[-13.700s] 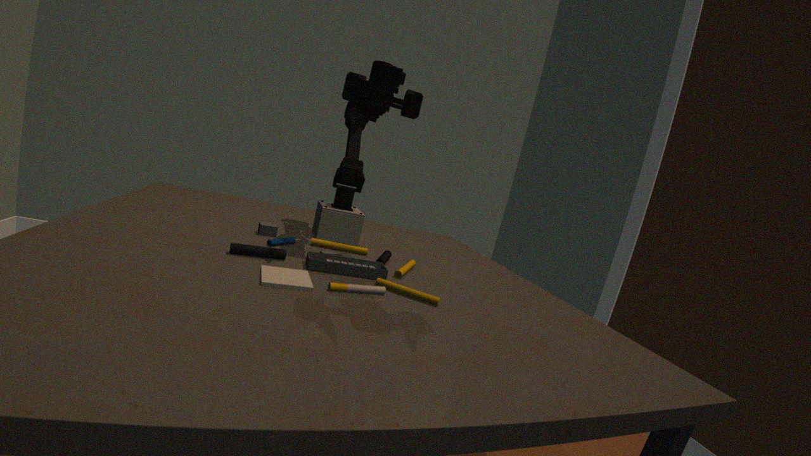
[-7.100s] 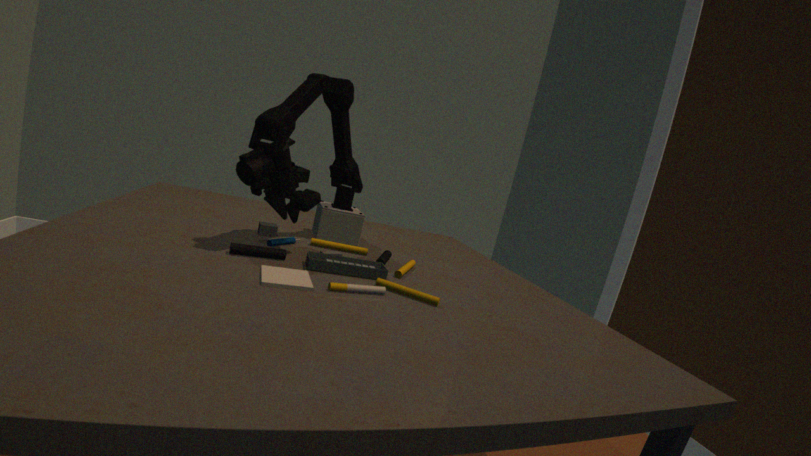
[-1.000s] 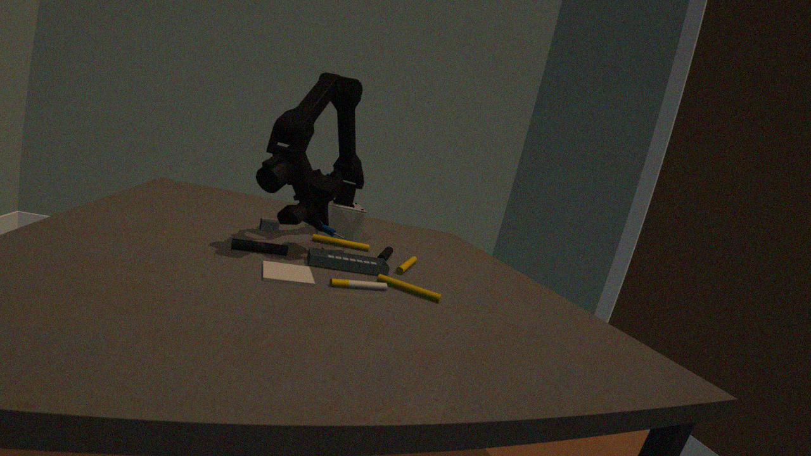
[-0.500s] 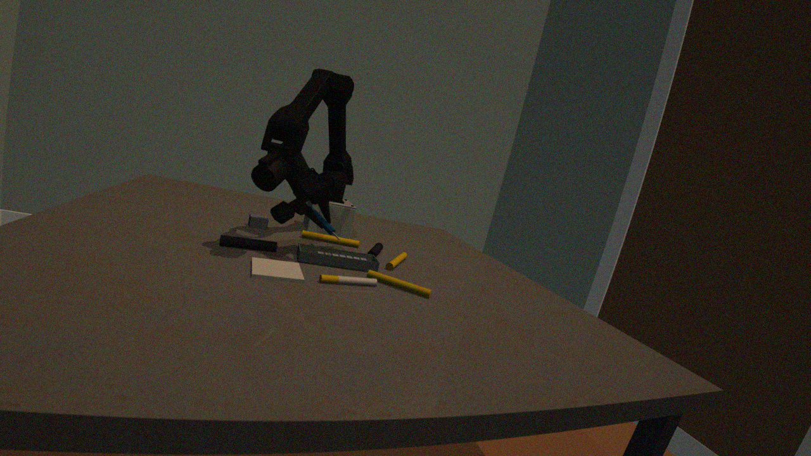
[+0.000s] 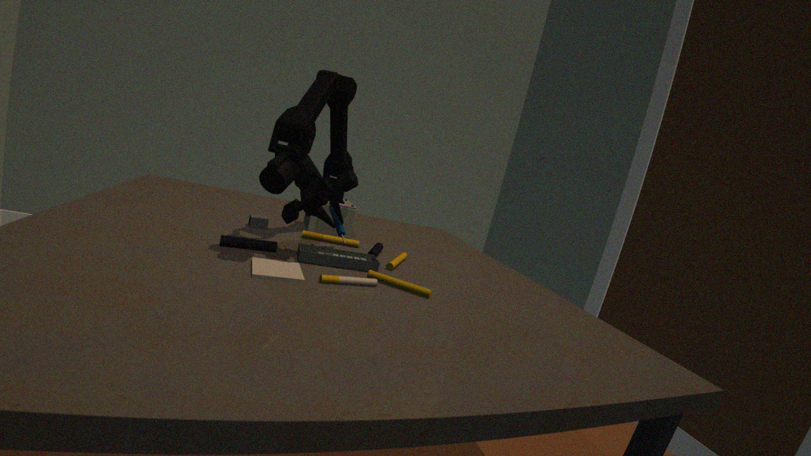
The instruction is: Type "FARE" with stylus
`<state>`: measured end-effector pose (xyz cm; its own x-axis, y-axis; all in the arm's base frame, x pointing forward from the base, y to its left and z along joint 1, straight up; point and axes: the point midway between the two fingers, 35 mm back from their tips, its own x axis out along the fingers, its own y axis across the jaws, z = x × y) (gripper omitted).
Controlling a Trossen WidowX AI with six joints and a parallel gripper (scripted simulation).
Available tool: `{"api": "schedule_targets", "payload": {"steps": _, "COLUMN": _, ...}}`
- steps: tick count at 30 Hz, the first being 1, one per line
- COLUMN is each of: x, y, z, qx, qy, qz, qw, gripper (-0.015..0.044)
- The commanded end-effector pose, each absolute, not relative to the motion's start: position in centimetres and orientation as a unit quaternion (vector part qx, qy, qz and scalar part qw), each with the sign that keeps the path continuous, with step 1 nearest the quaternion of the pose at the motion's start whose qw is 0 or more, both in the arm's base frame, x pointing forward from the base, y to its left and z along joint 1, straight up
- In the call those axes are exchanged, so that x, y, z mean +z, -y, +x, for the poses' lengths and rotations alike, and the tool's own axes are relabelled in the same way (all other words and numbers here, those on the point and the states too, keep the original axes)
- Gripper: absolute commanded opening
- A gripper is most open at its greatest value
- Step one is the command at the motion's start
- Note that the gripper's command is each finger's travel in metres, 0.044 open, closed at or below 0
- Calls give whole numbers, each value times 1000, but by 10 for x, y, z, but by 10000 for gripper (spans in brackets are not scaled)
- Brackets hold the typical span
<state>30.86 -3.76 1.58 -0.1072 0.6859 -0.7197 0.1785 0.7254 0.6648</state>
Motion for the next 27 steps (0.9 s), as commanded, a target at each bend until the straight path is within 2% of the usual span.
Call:
{"api": "schedule_targets", "payload": {"steps": 1, "x": 18, "y": 32, "z": 315, "qx": 180, "qy": -718, "qz": 346, "qw": 577, "gripper": 0}}
{"api": "schedule_targets", "payload": {"steps": 27, "x": 39, "y": -11, "z": 343, "qx": -68, "qy": -718, "qz": 602, "qw": 342, "gripper": 0}}
